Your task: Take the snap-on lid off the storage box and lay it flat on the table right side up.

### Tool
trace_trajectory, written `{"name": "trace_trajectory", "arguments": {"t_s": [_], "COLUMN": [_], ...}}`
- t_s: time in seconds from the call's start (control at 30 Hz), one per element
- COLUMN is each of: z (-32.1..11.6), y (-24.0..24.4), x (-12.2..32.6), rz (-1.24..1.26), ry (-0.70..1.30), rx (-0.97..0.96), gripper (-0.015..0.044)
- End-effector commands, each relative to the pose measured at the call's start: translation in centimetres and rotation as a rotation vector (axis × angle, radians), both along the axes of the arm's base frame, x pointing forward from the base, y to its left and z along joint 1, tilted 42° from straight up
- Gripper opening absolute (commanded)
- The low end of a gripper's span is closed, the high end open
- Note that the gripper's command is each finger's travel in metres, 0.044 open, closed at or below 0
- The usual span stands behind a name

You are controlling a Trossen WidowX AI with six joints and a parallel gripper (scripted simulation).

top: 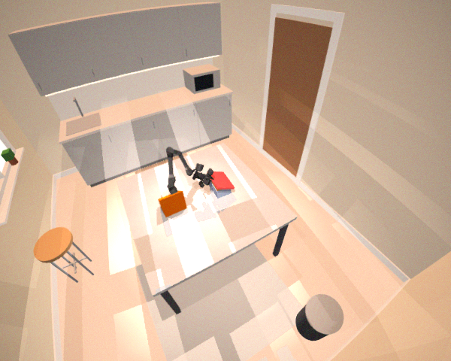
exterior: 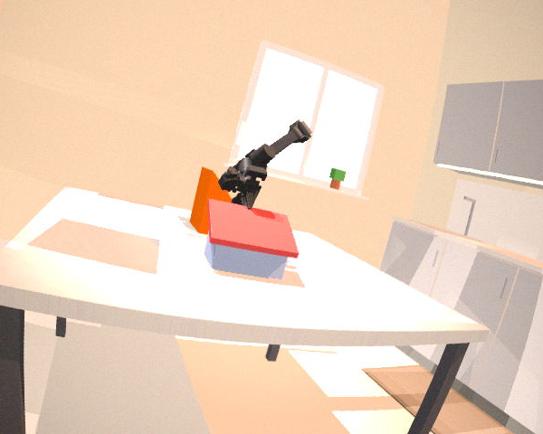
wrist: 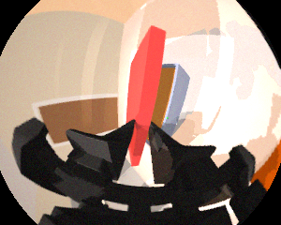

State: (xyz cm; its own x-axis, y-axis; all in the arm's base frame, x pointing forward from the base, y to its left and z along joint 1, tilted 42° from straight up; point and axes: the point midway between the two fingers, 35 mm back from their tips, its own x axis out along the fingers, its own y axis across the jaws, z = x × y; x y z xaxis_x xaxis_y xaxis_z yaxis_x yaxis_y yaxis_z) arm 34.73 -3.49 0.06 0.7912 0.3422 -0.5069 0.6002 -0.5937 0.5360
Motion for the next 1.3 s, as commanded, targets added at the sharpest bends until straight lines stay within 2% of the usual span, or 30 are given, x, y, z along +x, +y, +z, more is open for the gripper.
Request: {"name": "trace_trajectory", "arguments": {"t_s": [0.0, 1.27], "z": [0.8, 4.5], "y": [-0.7, -4.5], "x": [0.5, 3.2], "rz": [-0.006, -0.006], "ry": [-0.017, -0.018], "rx": [-0.009, -0.012], "gripper": [0.0000, 0.0000]}}
